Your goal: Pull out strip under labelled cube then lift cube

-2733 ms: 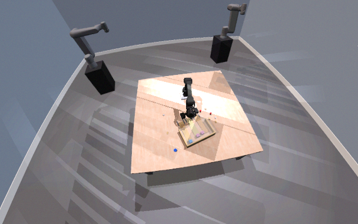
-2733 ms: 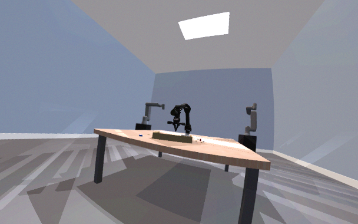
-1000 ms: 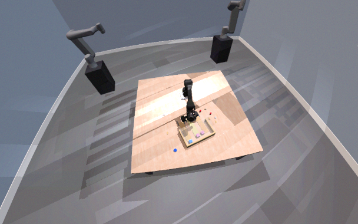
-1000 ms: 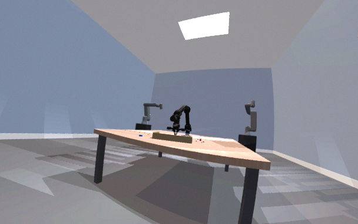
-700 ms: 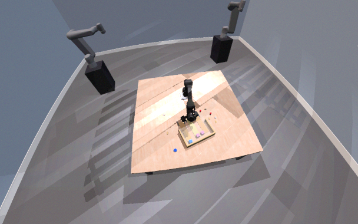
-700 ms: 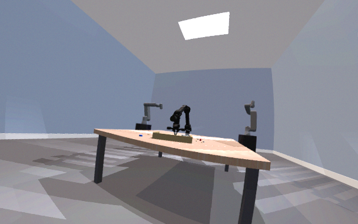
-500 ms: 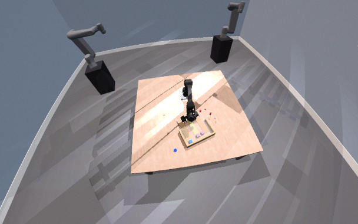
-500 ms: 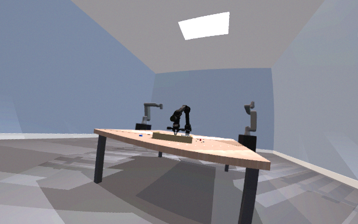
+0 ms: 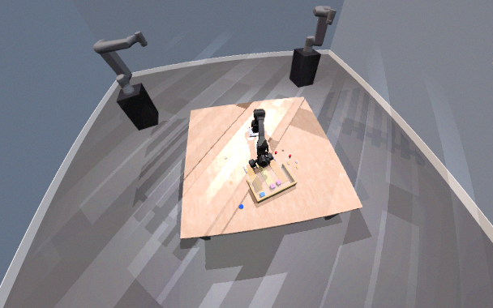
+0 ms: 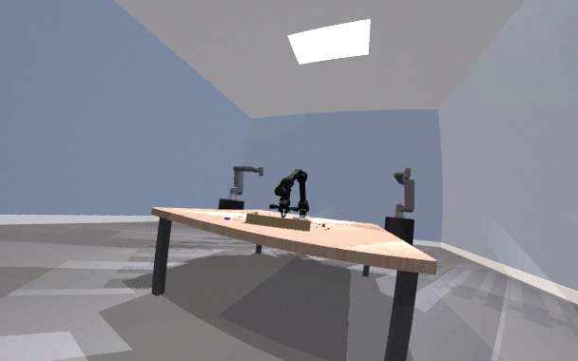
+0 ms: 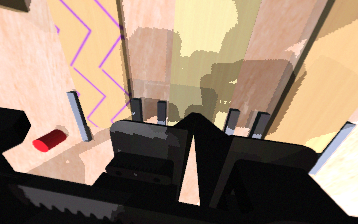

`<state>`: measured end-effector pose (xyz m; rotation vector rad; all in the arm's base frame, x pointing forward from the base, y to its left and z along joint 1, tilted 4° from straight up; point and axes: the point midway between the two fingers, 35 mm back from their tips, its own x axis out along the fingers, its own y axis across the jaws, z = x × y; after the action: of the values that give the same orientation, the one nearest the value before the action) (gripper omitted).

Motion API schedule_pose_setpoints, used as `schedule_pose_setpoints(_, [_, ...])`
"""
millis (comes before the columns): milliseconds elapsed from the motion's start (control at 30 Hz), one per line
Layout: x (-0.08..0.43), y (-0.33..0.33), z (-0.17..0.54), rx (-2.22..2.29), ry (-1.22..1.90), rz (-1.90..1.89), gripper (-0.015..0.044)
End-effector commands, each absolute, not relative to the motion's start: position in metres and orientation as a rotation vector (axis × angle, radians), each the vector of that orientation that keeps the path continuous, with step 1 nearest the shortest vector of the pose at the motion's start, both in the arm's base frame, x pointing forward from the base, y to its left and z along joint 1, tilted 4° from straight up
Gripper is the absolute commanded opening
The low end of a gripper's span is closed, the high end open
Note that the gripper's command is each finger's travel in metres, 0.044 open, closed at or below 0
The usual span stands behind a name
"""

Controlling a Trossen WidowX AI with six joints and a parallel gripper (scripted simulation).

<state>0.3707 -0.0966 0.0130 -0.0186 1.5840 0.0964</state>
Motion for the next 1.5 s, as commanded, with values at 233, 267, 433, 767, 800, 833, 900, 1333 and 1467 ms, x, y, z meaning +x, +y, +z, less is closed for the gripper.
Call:
schedule_pose_setpoints(233, [0.37,-0.097,0.011,-0.02,1.583,0.09,0.0])
schedule_pose_setpoints(267, [0.369,-0.097,0.011,-0.02,1.583,0.09,0.0])
schedule_pose_setpoints(433, [0.361,-0.098,0.011,-0.02,1.584,0.09,0.0])
schedule_pose_setpoints(767, [0.345,-0.099,0.01,-0.02,1.585,0.09,0.0])
schedule_pose_setpoints(800, [0.344,-0.099,0.01,-0.02,1.585,0.09,0.0])
schedule_pose_setpoints(833, [0.342,-0.099,0.01,-0.02,1.585,0.09,0.0])
schedule_pose_setpoints(900, [0.339,-0.1,0.01,-0.02,1.585,0.09,0.0])
schedule_pose_setpoints(1333, [0.32,-0.101,0.009,-0.02,1.587,0.09,0.0])
schedule_pose_setpoints(1467, [0.313,-0.102,0.009,-0.02,1.587,0.09,0.0])
